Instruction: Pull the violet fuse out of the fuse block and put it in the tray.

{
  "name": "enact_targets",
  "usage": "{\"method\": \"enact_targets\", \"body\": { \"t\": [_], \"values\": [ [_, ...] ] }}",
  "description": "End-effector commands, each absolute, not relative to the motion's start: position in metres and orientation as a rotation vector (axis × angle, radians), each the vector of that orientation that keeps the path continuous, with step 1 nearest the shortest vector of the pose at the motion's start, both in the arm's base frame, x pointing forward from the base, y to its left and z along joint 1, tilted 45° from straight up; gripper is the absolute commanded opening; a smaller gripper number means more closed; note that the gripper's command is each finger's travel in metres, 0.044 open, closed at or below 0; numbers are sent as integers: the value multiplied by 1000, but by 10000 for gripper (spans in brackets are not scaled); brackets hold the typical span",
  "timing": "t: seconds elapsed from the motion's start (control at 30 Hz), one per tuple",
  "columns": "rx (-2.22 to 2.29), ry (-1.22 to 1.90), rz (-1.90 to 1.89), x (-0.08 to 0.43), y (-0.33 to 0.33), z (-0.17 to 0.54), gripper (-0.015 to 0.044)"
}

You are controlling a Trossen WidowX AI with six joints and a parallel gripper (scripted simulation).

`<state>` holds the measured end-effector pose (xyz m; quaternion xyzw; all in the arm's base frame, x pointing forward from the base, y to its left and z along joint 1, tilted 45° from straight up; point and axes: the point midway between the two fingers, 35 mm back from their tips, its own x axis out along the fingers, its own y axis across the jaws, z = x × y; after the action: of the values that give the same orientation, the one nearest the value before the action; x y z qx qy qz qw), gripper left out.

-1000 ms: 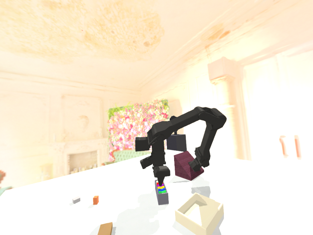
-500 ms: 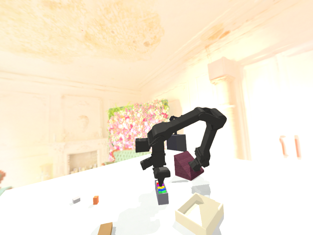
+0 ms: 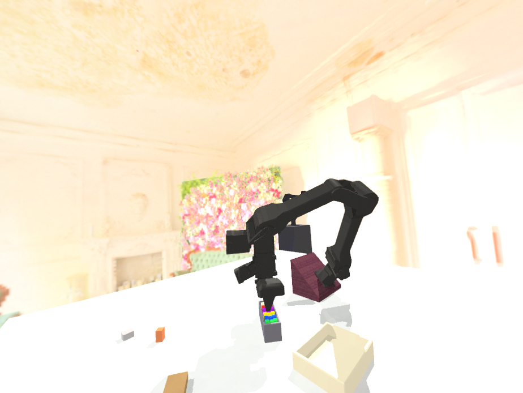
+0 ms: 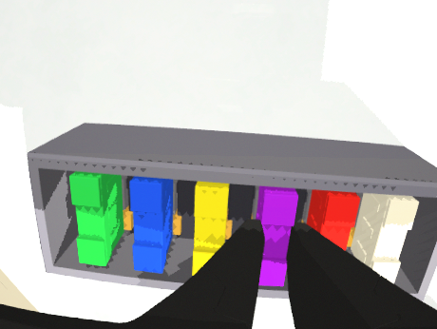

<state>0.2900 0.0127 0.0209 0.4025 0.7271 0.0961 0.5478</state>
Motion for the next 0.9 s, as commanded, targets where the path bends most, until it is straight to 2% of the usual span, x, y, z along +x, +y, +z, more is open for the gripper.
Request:
{"method": "enact_targets", "body": {
  "t": [0.0,0.87],
  "values": [
    [950,1723,229,290,11,23,0],
    [952,1723,228,292,2,32,0]
  ]
}}
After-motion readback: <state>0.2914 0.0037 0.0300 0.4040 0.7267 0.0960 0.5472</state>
